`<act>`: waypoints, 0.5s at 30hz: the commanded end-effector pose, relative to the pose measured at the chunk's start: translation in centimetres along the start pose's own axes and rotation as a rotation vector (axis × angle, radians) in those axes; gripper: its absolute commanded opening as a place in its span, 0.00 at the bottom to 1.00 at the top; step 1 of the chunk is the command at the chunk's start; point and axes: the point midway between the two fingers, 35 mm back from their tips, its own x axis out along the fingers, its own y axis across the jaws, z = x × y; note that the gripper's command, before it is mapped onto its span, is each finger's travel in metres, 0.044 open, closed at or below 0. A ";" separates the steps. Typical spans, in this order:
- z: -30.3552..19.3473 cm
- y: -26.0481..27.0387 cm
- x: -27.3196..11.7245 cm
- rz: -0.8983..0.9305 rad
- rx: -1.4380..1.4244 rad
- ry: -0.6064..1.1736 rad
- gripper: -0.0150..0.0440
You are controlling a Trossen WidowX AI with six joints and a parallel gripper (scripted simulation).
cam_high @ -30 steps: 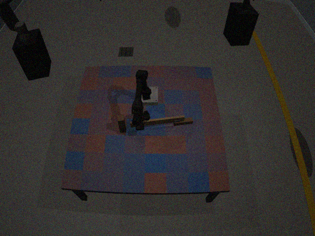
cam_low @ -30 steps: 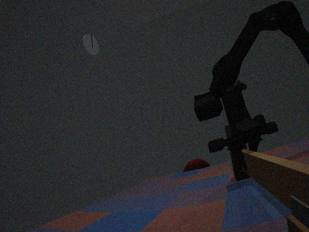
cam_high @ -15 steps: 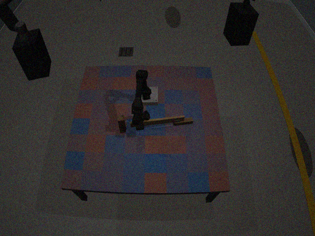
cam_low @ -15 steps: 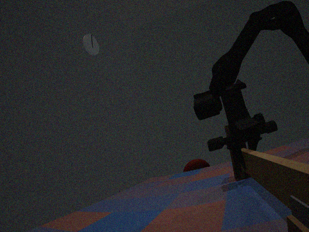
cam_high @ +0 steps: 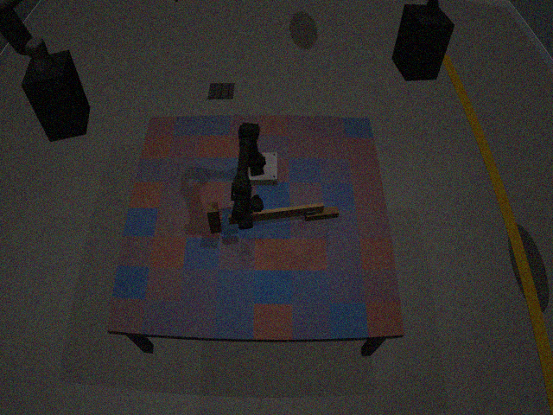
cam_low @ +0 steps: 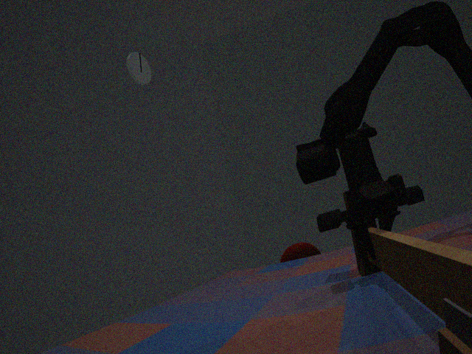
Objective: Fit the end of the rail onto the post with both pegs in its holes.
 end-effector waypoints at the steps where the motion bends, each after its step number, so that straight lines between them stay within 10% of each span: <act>1: 0.0 0.1 -0.2 -0.003 0.003 0.001 0.25; 15: 0.0 0.2 -0.1 -0.002 0.003 0.001 0.25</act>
